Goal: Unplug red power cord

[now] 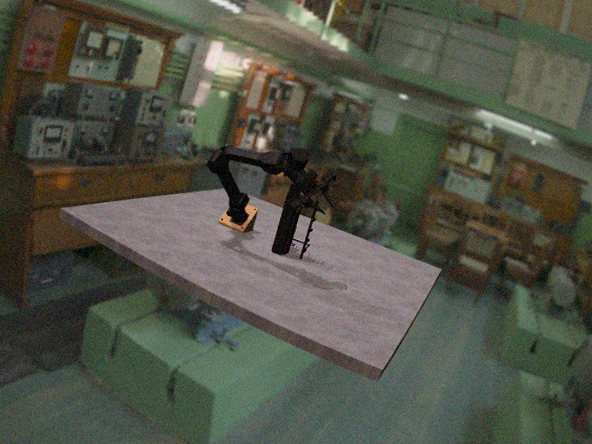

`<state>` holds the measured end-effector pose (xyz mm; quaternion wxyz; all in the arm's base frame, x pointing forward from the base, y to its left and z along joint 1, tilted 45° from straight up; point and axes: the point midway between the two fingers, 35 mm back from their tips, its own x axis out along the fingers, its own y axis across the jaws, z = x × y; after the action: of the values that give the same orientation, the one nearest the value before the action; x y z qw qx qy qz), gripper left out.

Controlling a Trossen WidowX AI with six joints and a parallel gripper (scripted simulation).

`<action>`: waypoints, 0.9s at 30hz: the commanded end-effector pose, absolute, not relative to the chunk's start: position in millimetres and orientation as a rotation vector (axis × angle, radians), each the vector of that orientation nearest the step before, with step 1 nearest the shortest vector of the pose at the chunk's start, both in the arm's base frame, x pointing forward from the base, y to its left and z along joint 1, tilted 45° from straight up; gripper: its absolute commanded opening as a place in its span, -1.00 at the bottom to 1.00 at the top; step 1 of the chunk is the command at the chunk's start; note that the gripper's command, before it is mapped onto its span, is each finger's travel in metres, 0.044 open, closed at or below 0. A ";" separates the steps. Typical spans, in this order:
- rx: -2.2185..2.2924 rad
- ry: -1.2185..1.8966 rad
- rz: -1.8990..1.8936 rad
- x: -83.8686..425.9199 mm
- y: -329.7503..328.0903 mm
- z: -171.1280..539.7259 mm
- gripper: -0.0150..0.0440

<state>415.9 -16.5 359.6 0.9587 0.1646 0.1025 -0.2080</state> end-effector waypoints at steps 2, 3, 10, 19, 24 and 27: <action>0.072 0.415 -0.325 424.9 28.1 305.8 0.05; 0.014 0.456 -0.299 425.2 37.7 294.5 0.05; -0.414 0.712 -0.086 412.5 101.0 217.7 0.05; -0.833 0.942 0.200 371.3 164.3 135.4 0.05; -1.034 1.076 0.326 341.4 174.6 93.3 0.05; -1.160 1.164 0.399 323.1 172.4 70.9 0.05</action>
<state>339.9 173.5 92.3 0.7175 -0.4725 0.4899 0.1482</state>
